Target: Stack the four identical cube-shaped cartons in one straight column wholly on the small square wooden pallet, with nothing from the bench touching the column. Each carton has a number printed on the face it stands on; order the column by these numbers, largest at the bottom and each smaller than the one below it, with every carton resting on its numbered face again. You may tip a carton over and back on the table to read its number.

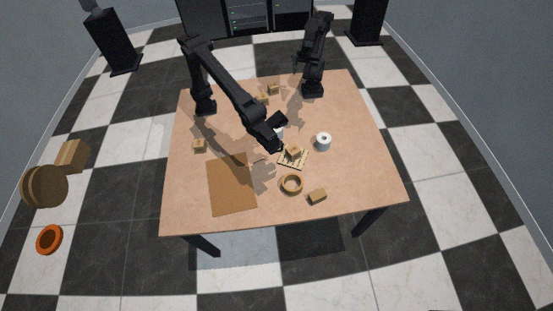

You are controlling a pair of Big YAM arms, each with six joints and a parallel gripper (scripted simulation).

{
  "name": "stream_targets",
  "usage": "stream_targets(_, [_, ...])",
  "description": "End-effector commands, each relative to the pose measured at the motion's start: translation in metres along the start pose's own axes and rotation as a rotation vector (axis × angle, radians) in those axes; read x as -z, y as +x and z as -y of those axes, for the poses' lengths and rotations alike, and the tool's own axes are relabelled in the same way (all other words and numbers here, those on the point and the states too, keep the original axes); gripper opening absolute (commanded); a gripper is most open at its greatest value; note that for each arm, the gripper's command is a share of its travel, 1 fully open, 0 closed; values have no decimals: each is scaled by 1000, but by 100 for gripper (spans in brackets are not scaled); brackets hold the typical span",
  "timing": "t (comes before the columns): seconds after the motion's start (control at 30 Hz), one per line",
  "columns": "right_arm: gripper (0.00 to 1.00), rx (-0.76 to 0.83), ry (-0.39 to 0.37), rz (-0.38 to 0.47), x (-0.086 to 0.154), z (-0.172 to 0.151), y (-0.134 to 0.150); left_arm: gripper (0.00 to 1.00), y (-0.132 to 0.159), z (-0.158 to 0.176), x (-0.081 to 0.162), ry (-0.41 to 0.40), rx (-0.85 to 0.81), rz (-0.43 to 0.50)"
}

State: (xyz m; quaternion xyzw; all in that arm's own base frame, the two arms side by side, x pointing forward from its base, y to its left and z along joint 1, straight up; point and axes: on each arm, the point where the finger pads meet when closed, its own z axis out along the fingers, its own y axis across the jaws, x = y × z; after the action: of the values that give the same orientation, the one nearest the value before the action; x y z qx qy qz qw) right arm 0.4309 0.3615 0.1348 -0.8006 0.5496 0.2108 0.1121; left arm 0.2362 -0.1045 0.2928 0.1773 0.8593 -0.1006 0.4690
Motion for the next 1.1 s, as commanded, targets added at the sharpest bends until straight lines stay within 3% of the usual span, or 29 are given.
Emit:
stream_targets(0.0, [79,-180,-7,-59,30,-31,26,100,-32,17,-10,54,-40,68])
stream_targets(0.1, [79,-333,-17,-173,47,-66,63,100,-42,42,-34,118,-76,96])
stream_targets(0.2, [79,-473,0,-271,61,-98,96,100,-31,67,-62,176,-110,90])
stream_targets(0.27, [79,-473,0,-271,61,-98,96,100,-31,67,-62,176,-110,90])
stream_targets(0.3, [79,-523,11,-293,65,-107,105,100,-48,76,-60,194,-117,127])
stream_targets(0.53, [79,-826,191,-422,89,-169,173,100,-27,142,-102,332,-188,146])
stream_targets(0.6, [79,-905,247,-431,92,-184,186,100,-40,162,-103,369,-198,187])
stream_targets(0.67, [79,-979,308,-429,93,-195,198,100,-19,176,-113,398,-218,170])
stream_targets(0.77, [79,-1086,410,-409,94,-209,215,100,-11,201,-119,448,-239,187])
stream_targets(0.83, [79,-1086,410,-409,94,-209,215,100,-11,201,-119,448,-239,187])
stream_targets(0.87, [79,-1113,441,-397,93,-211,216,100,-26,211,-115,466,-237,221])
stream_targets(0.93, [79,-1199,525,-363,94,-221,231,100,-19,230,-118,504,-252,233])
stream_targets(0.97, [79,-1239,567,-343,93,-227,237,100,3,237,-123,521,-267,210])
stream_targets(1.07, [79,-1339,658,-286,89,-240,249,100,14,259,-124,566,-284,224])
